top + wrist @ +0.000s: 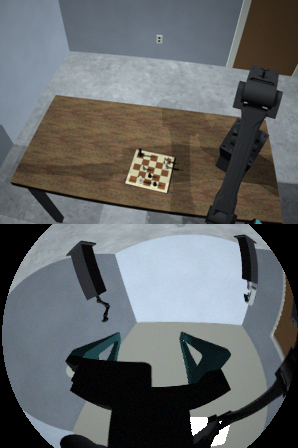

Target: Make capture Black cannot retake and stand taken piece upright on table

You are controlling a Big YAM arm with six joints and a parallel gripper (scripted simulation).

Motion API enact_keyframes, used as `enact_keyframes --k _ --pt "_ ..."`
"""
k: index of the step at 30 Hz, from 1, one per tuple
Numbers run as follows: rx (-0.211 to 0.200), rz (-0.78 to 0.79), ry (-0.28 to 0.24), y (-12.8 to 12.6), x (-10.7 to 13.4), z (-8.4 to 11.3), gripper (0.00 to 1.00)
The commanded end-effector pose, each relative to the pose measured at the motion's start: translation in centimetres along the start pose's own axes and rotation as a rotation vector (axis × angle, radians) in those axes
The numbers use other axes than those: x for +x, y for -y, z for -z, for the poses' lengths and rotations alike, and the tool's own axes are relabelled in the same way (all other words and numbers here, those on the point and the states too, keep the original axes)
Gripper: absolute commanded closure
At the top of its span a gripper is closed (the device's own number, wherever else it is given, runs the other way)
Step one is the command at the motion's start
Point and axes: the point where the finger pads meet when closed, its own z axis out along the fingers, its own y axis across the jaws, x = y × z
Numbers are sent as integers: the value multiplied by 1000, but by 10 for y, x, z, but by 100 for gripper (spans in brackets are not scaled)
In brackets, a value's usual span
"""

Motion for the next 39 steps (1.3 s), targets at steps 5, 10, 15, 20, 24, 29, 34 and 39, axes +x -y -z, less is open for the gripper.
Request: enact_keyframes --k 5,10,15,20,24,29,34,39 --pt "1 8 -1 -1 3 0 0" --pt "1 8 -1 -1 3 0 0" --pt "1 8 -1 -1 3 0 0" --pt "-21 21 11 -10 2 6 0" --pt "-104 -18 89 -15 -27 30 0" --pt "-299 -23 273 -49 -65 96 0" --pt "-419 -83 400 -44 -103 143 0" --pt "-674 -202 696 -27 -164 267 0"
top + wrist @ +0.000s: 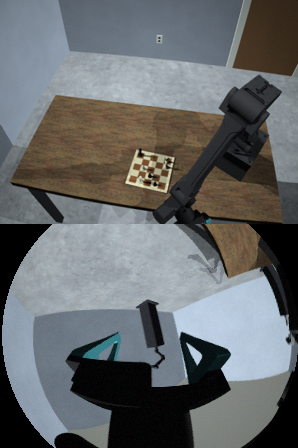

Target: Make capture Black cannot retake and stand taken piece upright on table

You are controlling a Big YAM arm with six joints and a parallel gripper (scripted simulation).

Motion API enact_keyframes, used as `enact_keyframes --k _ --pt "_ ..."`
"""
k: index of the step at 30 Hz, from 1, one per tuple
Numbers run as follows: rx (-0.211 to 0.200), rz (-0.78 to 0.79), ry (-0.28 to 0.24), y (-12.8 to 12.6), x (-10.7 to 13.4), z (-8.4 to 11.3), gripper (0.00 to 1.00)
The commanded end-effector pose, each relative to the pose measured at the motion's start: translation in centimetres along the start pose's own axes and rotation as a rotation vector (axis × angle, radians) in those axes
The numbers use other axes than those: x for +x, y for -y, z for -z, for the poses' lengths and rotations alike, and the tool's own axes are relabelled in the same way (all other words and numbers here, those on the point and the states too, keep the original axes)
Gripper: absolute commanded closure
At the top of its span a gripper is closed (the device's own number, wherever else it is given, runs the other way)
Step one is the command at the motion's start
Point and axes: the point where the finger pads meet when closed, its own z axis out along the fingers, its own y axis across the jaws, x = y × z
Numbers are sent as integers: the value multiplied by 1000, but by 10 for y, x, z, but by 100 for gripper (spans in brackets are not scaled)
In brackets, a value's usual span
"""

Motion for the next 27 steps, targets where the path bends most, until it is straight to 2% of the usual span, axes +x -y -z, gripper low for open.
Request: enact_keyframes --k 1,2,3,5,6,8,9,10,12,15,17,20,22,23,27 --pt "-95 -10 72 -31 -39 33 0" --pt "-142 -55 155 -33 -73 50 0" --pt "-146 -49 154 -34 -72 50 0" --pt "-227 -141 315 -32 -135 89 0" --pt "-232 -133 314 -36 -133 90 0" --pt "-299 -215 460 -30 -186 130 0" --pt "-311 -200 460 -37 -184 132 0" --pt "-331 -245 524 -28 -208 150 0" --pt "-331 -245 524 -28 -208 150 0" --pt "-380 -345 679 -6 -258 197 0" --pt "-395 -392 745 6 -278 218 0" --pt "-415 -418 796 11 -292 236 0" --pt "-442 -401 809 6 -285 247 0" --pt "-430 -382 800 1 -281 239 0" --pt "-419 -383 799 2 -282 235 0"
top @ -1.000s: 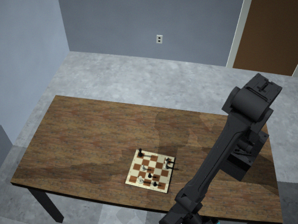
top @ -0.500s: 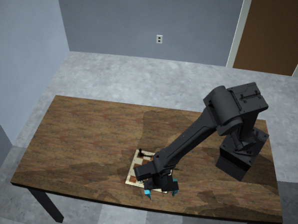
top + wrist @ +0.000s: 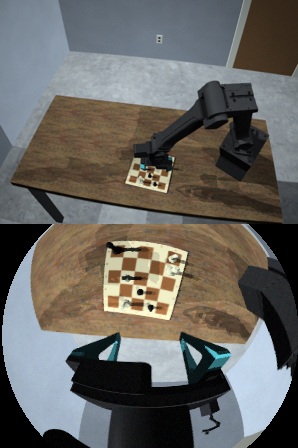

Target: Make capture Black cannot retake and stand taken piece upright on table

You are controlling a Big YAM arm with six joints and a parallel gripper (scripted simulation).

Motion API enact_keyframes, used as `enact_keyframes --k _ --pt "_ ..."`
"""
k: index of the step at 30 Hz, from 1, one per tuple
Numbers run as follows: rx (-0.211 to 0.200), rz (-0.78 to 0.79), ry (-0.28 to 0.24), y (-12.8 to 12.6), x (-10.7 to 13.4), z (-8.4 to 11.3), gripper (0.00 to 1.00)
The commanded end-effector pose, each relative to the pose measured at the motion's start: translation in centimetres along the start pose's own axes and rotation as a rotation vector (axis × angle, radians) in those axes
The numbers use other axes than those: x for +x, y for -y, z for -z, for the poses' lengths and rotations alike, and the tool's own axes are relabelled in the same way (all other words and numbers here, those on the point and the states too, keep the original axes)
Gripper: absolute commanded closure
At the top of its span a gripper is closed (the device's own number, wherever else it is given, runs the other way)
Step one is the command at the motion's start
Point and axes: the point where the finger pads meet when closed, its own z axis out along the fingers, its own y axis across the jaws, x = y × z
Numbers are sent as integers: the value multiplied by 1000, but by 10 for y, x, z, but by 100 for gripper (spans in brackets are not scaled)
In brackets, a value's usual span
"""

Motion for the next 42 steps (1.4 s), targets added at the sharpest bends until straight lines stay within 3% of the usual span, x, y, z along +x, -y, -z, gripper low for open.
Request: enact_keyframes --k 1,8,11,15,19,20,26,29,33,42 --pt "-13 39 -6 -5 9 4 0" --pt "-16 29 -3 -6 5 6 0" --pt "-18 19 -4 -12 7 -14 0" --pt "-12 17 -3 -7 7 -56 0" --pt "-11 16 -5 -6 7 -60 0" --pt "-53 10 -7 -20 5 -46 67" --pt "-44 5 -5 -18 4 -46 67" --pt "-2 -9 4 -2 -4 -58 67" --pt "-31 2 -2 -10 2 -47 67" --pt "-22 -1 0 -7 0 -50 67"
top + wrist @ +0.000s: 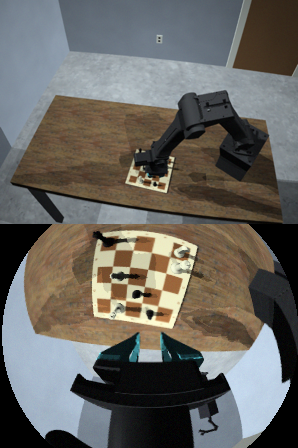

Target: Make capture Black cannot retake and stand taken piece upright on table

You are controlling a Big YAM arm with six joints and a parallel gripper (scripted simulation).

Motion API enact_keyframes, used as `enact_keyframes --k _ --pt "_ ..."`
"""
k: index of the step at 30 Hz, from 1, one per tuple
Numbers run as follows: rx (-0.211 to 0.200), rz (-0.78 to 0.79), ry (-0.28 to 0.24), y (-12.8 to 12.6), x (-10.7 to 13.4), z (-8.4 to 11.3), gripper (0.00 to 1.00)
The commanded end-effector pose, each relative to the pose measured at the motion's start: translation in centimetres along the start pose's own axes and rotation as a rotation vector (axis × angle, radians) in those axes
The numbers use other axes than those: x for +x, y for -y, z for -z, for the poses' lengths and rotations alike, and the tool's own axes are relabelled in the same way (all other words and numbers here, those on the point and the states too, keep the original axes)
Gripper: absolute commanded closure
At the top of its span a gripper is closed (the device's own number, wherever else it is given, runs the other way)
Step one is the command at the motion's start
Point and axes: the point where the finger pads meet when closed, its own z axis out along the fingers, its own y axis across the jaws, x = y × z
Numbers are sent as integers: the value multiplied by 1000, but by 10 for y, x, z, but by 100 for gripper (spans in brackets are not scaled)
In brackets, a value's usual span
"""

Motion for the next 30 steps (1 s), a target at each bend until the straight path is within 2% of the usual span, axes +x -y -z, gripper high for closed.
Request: enact_keyframes --k 1,14,21,24,28,29,30 --pt "-27 -17 2 -9 -3 7 67" --pt "-26 -17 2 -9 -3 7 67" --pt "-16 -15 2 -6 -2 -2 67" --pt "-27 -3 -2 -11 3 -2 67" --pt "-18 0 -3 -9 4 -7 67" --pt "-35 7 -7 -15 9 -1 67" --pt "-27 4 -5 -12 7 -6 67"
